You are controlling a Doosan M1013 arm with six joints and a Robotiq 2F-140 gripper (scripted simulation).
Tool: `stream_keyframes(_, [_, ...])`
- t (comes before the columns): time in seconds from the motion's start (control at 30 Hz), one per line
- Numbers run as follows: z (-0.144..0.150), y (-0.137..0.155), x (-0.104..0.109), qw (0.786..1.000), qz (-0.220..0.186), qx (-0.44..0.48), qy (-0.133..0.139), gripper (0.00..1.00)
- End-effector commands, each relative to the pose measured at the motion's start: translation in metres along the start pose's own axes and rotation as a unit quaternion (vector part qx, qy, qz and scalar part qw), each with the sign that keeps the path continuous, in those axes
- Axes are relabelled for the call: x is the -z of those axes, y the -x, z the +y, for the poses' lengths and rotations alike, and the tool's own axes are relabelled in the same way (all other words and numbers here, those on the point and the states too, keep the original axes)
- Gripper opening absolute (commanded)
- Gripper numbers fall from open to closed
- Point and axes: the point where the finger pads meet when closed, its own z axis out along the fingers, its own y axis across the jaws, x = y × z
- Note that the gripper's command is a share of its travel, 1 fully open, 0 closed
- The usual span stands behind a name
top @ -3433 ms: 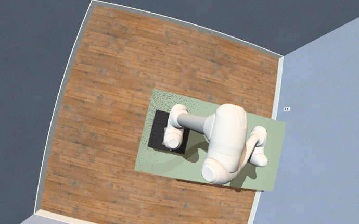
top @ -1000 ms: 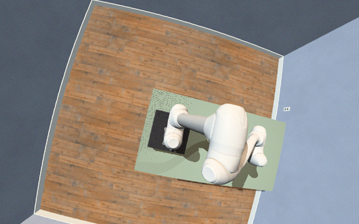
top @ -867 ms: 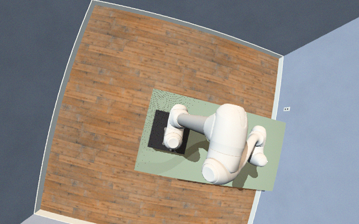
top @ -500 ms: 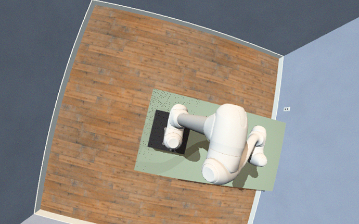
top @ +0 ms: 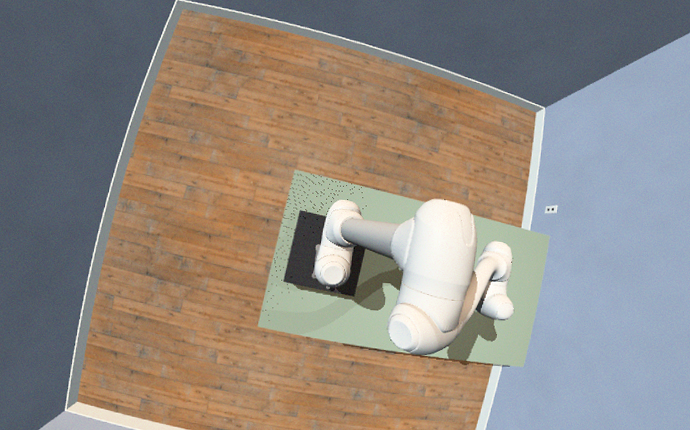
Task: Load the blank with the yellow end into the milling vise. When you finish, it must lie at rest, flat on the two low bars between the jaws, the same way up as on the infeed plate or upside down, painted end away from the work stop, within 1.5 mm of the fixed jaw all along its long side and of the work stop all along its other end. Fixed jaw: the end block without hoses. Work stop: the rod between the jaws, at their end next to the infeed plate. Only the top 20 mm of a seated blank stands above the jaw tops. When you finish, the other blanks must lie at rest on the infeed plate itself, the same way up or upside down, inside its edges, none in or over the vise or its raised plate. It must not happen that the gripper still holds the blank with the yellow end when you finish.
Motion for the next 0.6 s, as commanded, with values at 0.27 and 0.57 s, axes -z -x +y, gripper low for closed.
stream_keyframes(0.27, [0.0, 0.0, 0.0001, 0.998, 0.0, 0.061, 0.0, 0.0])
stream_keyframes(0.57, [0.0, 0.0, 0.0002, 0.992, 0.0, 0.13, 0.0, 0.0])
